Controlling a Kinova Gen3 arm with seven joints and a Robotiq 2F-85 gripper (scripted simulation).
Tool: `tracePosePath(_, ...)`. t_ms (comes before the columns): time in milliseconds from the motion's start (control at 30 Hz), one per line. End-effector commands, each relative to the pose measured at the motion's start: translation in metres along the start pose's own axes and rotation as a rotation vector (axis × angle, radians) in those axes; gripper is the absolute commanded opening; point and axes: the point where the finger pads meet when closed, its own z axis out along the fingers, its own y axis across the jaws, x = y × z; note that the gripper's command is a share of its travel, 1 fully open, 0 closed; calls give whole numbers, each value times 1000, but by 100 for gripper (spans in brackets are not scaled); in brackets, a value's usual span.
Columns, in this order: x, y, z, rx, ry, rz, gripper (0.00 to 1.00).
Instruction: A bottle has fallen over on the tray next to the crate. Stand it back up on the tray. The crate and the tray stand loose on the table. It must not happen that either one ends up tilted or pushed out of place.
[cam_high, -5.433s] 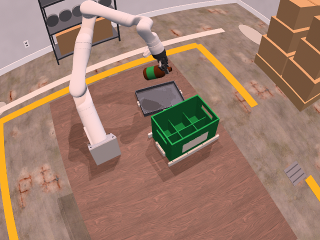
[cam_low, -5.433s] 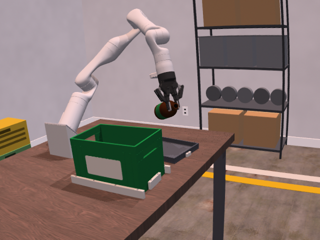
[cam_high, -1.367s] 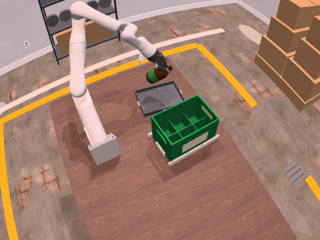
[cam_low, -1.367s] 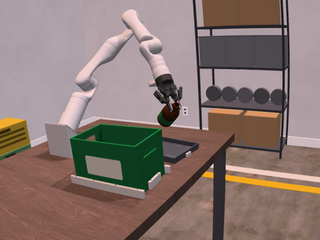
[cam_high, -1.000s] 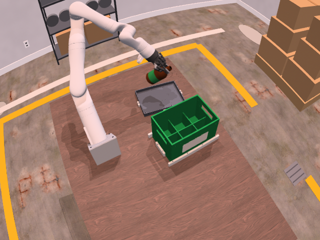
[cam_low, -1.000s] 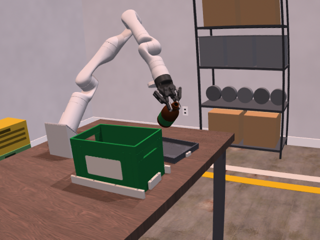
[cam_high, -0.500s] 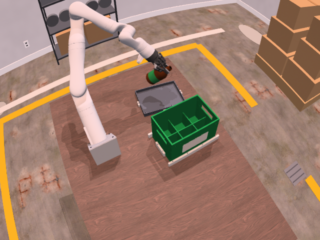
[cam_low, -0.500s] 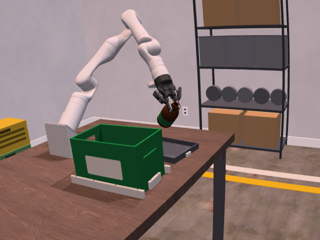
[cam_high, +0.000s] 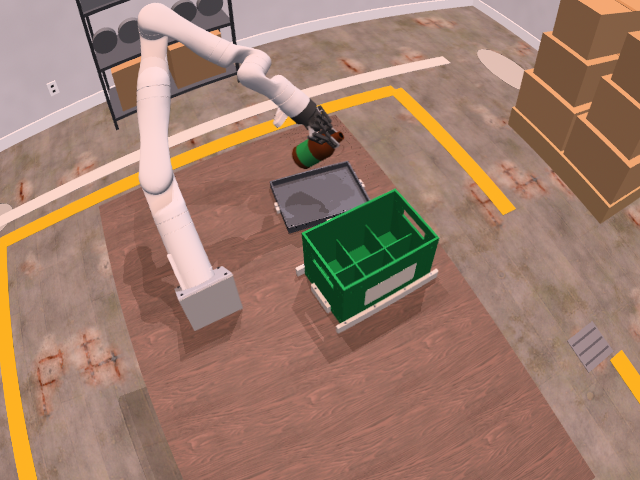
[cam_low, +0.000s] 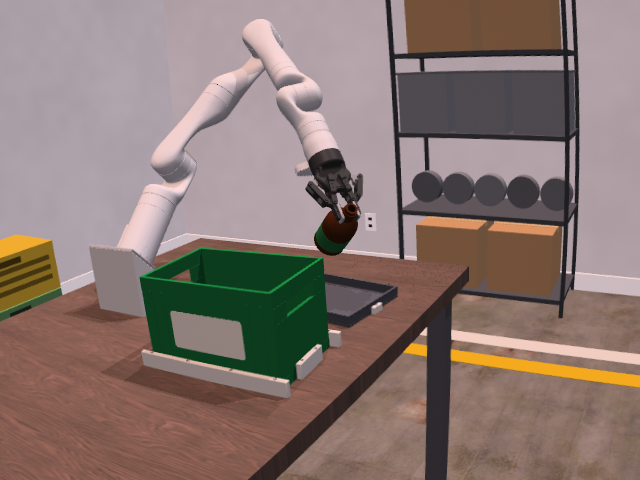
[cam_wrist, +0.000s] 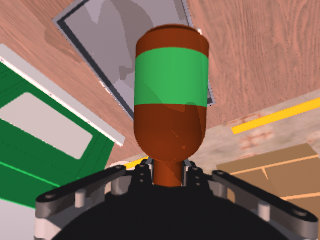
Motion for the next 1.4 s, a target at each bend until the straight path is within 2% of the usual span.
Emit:
tracePosePath(0,-1,0,-1,-1,-7,-2,0)
tracePosePath(767,-1,-2,1,1,-15,0,0)
tracePosePath(1367,0,-2,7,1,-73,5,0)
